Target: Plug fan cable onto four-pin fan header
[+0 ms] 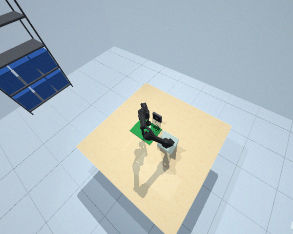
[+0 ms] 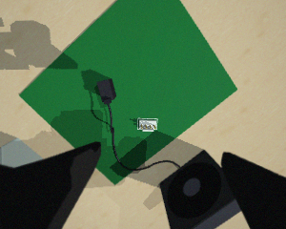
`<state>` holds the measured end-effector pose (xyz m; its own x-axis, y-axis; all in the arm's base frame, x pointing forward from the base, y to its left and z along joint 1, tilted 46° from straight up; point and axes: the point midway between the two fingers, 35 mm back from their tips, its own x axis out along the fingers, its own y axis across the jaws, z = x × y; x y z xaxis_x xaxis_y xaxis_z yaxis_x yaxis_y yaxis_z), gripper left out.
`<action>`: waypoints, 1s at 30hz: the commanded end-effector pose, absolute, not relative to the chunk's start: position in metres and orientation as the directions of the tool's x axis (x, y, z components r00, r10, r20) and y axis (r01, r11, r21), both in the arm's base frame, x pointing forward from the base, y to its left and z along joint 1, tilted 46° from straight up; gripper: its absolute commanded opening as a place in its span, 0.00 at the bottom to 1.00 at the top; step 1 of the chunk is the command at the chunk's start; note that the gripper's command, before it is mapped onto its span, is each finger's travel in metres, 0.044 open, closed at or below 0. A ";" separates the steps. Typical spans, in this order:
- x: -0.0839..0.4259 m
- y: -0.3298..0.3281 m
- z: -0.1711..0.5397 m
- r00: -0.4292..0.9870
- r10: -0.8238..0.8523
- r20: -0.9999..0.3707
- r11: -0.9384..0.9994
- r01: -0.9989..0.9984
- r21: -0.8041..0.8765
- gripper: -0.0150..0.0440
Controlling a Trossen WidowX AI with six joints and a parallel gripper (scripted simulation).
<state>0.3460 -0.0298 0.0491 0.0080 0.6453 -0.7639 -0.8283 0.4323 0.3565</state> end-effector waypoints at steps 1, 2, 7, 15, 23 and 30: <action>0.319 0.017 0.086 -0.122 0.693 -0.711 0.175 -0.928 0.329 1.00; 0.318 0.020 0.089 -0.130 0.695 -0.708 0.160 -0.931 0.327 1.00; 0.318 0.020 0.089 -0.130 0.695 -0.707 0.158 -0.932 0.327 1.00; 0.311 0.074 0.034 -0.128 0.695 -0.708 0.159 -0.932 0.325 1.00; 0.304 0.091 0.018 -0.130 0.698 -0.704 0.157 -0.932 0.327 1.00; 0.304 0.098 0.011 -0.129 0.698 -0.705 0.157 -0.932 0.326 1.00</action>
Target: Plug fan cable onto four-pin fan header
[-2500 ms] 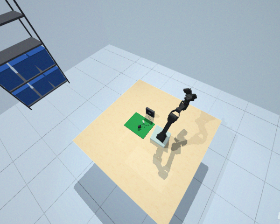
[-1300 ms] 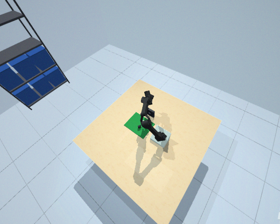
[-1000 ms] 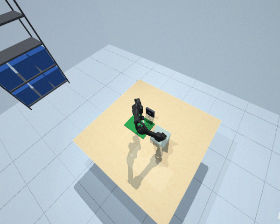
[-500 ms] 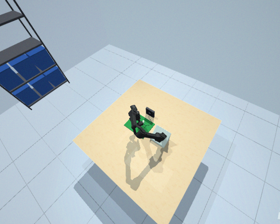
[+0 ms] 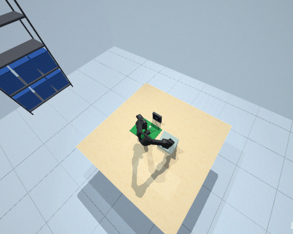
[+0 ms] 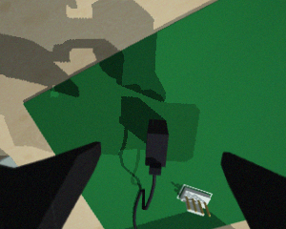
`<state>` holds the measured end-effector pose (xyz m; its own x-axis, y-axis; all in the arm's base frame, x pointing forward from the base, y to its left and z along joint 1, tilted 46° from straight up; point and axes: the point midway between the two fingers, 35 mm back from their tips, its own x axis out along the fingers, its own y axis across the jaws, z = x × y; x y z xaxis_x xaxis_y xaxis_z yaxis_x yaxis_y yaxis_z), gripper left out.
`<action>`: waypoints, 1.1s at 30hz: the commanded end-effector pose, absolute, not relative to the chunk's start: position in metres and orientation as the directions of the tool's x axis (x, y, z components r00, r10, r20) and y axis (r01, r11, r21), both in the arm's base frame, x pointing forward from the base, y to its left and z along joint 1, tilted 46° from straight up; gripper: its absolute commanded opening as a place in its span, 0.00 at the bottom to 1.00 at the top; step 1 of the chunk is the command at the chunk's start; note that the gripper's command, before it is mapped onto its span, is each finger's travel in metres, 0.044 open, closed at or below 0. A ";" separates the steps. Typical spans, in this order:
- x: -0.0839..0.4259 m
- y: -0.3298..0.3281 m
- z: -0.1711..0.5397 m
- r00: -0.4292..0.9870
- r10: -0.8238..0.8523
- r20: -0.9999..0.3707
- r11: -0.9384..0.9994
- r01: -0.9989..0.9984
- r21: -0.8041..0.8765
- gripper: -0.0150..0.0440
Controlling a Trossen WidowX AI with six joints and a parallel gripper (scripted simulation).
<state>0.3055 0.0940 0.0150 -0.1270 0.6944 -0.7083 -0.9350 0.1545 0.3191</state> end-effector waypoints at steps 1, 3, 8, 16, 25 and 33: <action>0.304 0.099 0.010 -0.129 0.698 -0.705 0.157 -0.932 0.326 1.00; 0.303 0.101 0.008 -0.129 0.698 -0.705 0.157 -0.932 0.326 1.00; 0.302 0.107 0.002 -0.129 0.698 -0.704 0.157 -0.932 0.326 1.00; 0.300 0.116 -0.007 -0.129 0.699 -0.704 0.157 -0.932 0.327 1.00; 0.298 0.126 -0.016 -0.130 0.700 -0.702 0.156 -0.932 0.328 1.00; 0.298 0.124 -0.015 -0.131 0.696 -0.706 0.152 -0.934 0.323 0.73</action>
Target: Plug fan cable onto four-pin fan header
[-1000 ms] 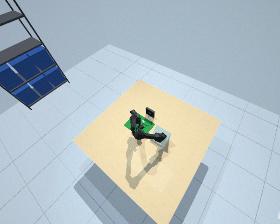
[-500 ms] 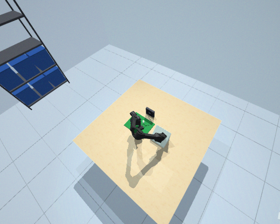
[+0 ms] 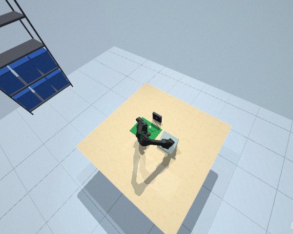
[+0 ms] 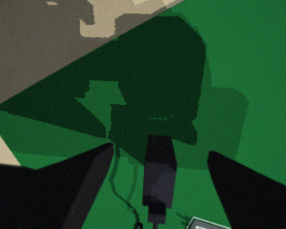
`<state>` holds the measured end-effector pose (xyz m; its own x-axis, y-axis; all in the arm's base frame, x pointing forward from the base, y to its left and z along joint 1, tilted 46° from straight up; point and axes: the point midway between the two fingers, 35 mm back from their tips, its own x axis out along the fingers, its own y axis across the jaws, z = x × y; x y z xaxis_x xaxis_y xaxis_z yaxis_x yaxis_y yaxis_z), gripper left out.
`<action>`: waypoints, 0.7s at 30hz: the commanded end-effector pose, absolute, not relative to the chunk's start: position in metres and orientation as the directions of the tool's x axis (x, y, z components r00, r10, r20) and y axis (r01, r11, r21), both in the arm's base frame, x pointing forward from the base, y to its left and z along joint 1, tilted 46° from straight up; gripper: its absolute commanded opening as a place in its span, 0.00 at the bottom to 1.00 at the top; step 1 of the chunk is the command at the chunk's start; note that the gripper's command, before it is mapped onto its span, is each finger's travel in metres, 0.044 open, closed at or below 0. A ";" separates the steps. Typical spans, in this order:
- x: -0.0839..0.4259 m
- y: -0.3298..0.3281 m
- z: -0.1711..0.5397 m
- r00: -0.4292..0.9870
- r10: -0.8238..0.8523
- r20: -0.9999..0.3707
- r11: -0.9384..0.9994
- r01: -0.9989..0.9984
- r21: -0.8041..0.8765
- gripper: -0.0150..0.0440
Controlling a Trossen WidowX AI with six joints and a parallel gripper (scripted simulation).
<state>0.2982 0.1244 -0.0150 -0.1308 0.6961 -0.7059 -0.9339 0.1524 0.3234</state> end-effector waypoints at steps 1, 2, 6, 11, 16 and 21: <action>0.298 0.124 -0.015 -0.131 0.696 -0.706 0.152 -0.934 0.323 0.69; 0.298 0.124 -0.015 -0.131 0.696 -0.706 0.152 -0.934 0.323 0.64; 0.298 0.124 -0.015 -0.131 0.696 -0.706 0.152 -0.934 0.323 0.47; 0.298 0.124 -0.015 -0.131 0.696 -0.706 0.152 -0.934 0.323 0.25; 0.303 0.107 0.002 -0.130 0.696 -0.706 0.155 -0.933 0.324 0.25; 0.305 0.089 0.020 -0.130 0.698 -0.704 0.157 -0.932 0.327 0.25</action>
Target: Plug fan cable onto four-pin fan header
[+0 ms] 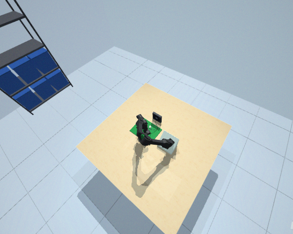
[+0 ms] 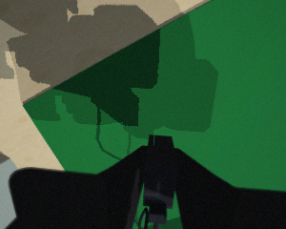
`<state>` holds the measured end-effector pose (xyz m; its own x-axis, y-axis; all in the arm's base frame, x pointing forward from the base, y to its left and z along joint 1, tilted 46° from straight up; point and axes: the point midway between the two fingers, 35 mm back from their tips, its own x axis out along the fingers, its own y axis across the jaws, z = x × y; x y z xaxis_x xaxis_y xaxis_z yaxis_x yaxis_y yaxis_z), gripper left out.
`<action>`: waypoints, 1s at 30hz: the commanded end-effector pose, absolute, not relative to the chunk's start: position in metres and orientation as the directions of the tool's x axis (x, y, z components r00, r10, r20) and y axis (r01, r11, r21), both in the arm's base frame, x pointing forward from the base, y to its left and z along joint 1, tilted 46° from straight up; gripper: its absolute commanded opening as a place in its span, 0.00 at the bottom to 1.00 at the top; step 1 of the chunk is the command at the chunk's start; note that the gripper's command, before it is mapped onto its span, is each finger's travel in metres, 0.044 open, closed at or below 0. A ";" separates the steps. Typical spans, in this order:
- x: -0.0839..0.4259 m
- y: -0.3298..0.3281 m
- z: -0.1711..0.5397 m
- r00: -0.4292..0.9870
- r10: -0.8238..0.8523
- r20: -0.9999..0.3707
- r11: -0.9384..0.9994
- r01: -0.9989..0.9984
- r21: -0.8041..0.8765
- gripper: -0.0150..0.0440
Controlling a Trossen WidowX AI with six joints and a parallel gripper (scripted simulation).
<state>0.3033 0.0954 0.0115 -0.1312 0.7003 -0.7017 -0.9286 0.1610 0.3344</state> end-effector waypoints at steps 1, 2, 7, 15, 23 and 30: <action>0.305 0.089 0.020 -0.130 0.698 -0.704 0.157 -0.932 0.327 0.25; 0.305 0.089 0.019 -0.130 0.698 -0.704 0.157 -0.932 0.327 0.25; 0.308 0.083 0.013 -0.129 0.697 -0.706 0.072 -0.966 0.248 0.25; 0.314 0.069 -0.001 -0.128 0.695 -0.708 -0.124 -0.991 0.057 0.25; 0.319 0.055 -0.016 -0.127 0.693 -0.709 -0.313 -0.940 -0.137 0.25; 0.322 0.042 -0.029 -0.127 0.693 -0.710 -0.459 -0.836 -0.299 0.25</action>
